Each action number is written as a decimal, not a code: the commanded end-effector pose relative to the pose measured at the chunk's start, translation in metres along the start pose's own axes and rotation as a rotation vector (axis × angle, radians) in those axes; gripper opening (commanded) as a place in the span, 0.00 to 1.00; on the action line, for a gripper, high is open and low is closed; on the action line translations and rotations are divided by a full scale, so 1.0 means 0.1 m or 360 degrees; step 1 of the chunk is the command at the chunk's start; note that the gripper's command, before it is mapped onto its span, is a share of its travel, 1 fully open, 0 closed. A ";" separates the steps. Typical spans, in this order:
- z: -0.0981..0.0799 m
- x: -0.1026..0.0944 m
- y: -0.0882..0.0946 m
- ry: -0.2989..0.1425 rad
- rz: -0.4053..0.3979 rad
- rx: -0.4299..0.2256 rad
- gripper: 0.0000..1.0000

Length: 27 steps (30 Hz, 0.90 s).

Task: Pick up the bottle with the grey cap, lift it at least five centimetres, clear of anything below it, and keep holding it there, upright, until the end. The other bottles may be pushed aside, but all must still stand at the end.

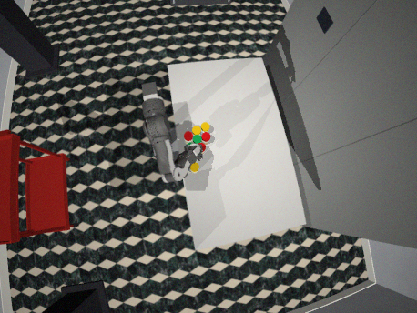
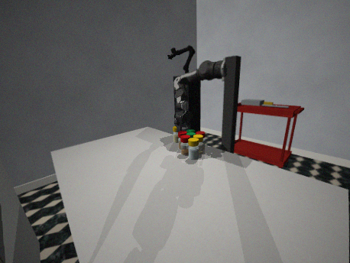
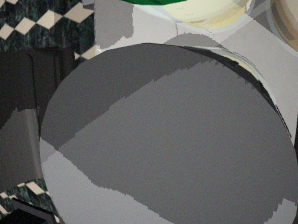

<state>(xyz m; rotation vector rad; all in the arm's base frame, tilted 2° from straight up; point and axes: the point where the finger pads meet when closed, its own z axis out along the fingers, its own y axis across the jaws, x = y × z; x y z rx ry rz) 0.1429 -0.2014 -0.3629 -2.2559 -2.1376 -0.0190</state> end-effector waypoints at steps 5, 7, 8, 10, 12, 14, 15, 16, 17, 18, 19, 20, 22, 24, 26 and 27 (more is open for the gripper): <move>-0.01 0.00 0.01 0.0001 0.0000 -0.0003 0.00; -0.01 0.00 0.01 0.0001 0.0000 -0.0003 0.00; -0.01 0.00 0.01 0.0001 0.0000 -0.0003 0.00; -0.01 0.00 0.01 0.0001 0.0000 -0.0003 0.00; -0.01 0.00 0.01 0.0001 0.0000 -0.0003 0.00; -0.01 0.00 0.01 0.0001 0.0000 -0.0003 0.00; -0.01 0.00 0.01 0.0001 0.0000 -0.0003 0.00; -0.01 0.00 0.01 0.0001 0.0000 -0.0003 0.00; -0.01 0.00 0.01 0.0001 0.0000 -0.0003 0.00; -0.01 0.00 0.01 0.0001 0.0000 -0.0003 0.00; -0.01 0.00 0.01 0.0001 0.0000 -0.0003 0.00; -0.01 0.00 0.01 0.0001 0.0000 -0.0003 0.00; -0.01 0.00 0.01 0.0001 0.0000 -0.0003 0.00; -0.03 0.00 0.01 0.0000 0.0000 -0.0003 0.00; -0.08 0.00 0.01 -0.0001 0.0001 -0.0004 0.00; -0.11 0.00 0.01 -0.0002 0.0001 -0.0004 0.00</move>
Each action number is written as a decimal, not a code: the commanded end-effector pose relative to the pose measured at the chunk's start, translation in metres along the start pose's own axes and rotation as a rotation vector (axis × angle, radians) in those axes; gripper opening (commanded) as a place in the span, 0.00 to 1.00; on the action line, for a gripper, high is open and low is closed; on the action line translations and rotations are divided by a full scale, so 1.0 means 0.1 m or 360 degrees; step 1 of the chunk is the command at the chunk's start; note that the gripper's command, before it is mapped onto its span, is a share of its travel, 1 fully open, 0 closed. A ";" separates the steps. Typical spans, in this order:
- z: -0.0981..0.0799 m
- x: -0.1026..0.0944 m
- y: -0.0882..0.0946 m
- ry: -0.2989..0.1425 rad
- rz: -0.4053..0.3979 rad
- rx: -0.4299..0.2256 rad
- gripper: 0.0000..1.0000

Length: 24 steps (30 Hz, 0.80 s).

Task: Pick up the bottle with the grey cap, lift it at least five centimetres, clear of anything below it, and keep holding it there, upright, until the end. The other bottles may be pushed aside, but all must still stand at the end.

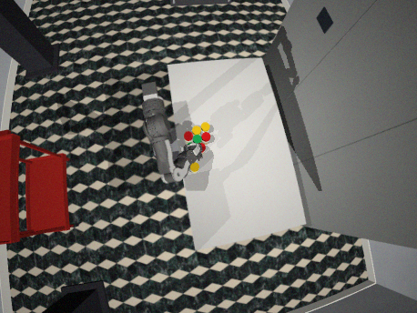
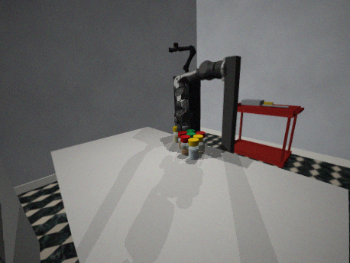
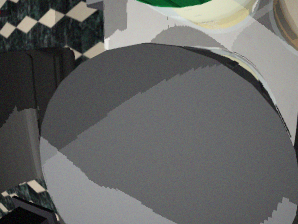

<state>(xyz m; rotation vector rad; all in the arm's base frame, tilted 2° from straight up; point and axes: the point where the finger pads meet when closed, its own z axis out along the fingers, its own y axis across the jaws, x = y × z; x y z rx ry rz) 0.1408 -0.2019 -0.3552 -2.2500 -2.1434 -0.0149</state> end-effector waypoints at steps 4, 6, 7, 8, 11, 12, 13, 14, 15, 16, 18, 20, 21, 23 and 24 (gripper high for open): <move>-0.13 0.00 0.03 -0.0002 0.0011 -0.0009 0.00; -0.18 0.00 0.03 -0.0003 0.0012 -0.0010 0.00; -0.18 0.00 0.03 -0.0003 0.0012 -0.0010 0.00; -0.18 0.00 0.03 -0.0003 0.0012 -0.0010 0.00; -0.18 0.00 0.03 -0.0003 0.0012 -0.0010 0.00; -0.18 0.00 0.03 -0.0003 0.0012 -0.0010 0.00; -0.18 0.00 0.03 -0.0003 0.0012 -0.0010 0.00; -0.20 0.00 0.03 -0.0001 0.0007 -0.0013 0.00; -0.22 0.00 0.03 -0.0002 0.0008 -0.0012 0.00; -0.25 0.00 0.03 -0.0002 0.0009 -0.0012 0.00; -0.30 0.00 0.03 -0.0003 0.0011 -0.0011 0.00; -0.35 0.00 0.03 -0.0003 0.0013 -0.0010 0.00; -0.37 0.00 0.03 -0.0004 0.0014 -0.0010 0.00; -0.43 -0.01 0.03 -0.0005 0.0016 -0.0009 0.00; -0.43 -0.01 0.03 -0.0005 0.0016 -0.0009 0.00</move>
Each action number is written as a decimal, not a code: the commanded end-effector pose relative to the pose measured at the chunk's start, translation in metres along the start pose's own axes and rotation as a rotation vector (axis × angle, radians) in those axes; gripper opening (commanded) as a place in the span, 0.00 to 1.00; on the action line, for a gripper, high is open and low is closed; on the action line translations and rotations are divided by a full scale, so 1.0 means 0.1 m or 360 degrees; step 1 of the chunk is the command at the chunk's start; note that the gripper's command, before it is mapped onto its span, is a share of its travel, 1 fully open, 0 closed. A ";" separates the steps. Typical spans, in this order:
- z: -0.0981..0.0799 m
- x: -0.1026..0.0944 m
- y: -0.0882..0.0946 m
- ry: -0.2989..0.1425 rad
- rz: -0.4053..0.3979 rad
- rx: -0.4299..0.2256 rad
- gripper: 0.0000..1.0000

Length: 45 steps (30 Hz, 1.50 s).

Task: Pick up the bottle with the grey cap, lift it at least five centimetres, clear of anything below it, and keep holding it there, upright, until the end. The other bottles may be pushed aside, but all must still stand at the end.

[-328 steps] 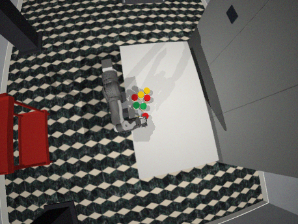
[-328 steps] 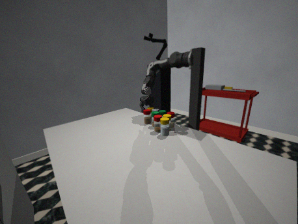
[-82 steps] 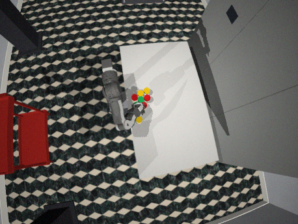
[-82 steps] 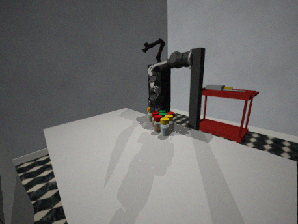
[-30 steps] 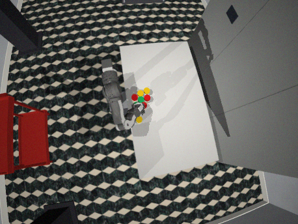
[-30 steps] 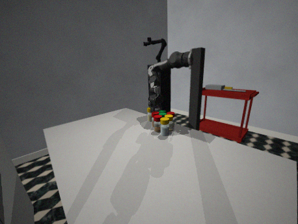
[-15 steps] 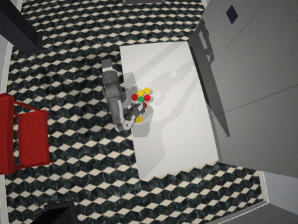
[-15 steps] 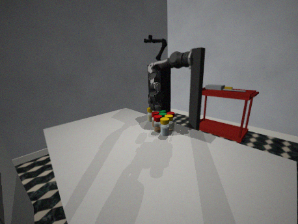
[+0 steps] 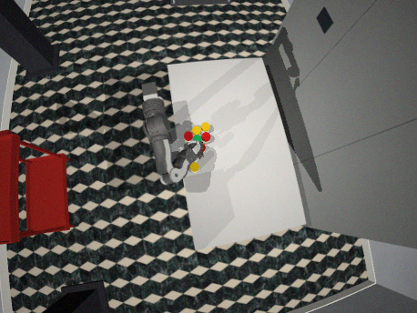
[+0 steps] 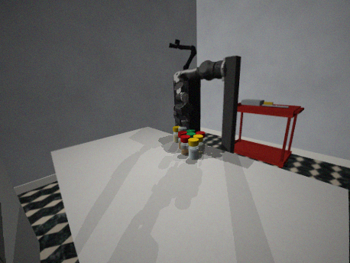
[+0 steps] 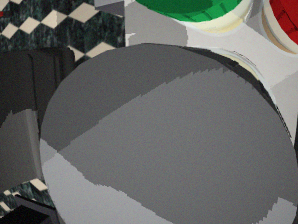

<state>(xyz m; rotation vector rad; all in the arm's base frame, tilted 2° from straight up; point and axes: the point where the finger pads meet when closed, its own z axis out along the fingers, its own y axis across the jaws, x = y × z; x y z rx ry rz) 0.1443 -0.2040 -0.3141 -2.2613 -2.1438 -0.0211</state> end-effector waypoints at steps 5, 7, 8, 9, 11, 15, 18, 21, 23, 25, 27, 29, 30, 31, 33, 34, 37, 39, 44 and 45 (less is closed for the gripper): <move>-0.01 0.00 0.00 0.0000 0.0008 0.0005 0.00; -0.02 0.00 0.00 0.0001 0.0004 0.0002 0.00; -0.03 0.00 0.00 0.0001 0.0004 0.0002 0.00; -0.04 0.00 0.00 0.0001 0.0005 0.0003 0.00; -0.07 0.00 0.00 0.0001 0.0006 0.0004 0.00; -0.12 0.00 0.00 0.0000 0.0008 0.0006 0.00; -0.13 0.00 0.00 0.0000 0.0009 0.0007 0.00; -0.13 0.00 0.00 0.0000 0.0009 0.0007 0.00; -0.13 0.00 0.00 0.0000 0.0009 0.0007 0.00; -0.11 0.00 0.00 0.0002 0.0004 0.0006 0.00; -0.11 0.00 0.00 0.0002 0.0004 0.0006 0.00; -0.11 0.00 0.00 0.0002 0.0004 0.0006 0.00; -0.11 0.00 0.00 0.0002 0.0004 0.0006 0.00; -0.11 0.00 0.00 0.0002 0.0004 0.0006 0.00; -0.11 0.00 0.00 0.0002 0.0004 0.0006 0.00; -0.11 0.00 0.00 0.0002 0.0004 0.0006 0.00; -0.11 0.00 0.00 0.0002 0.0004 0.0006 0.00; -0.11 0.00 0.00 0.0002 0.0004 0.0006 0.00; -0.11 0.00 0.00 0.0002 0.0004 0.0006 0.00; -0.11 0.00 0.00 0.0002 0.0004 0.0006 0.00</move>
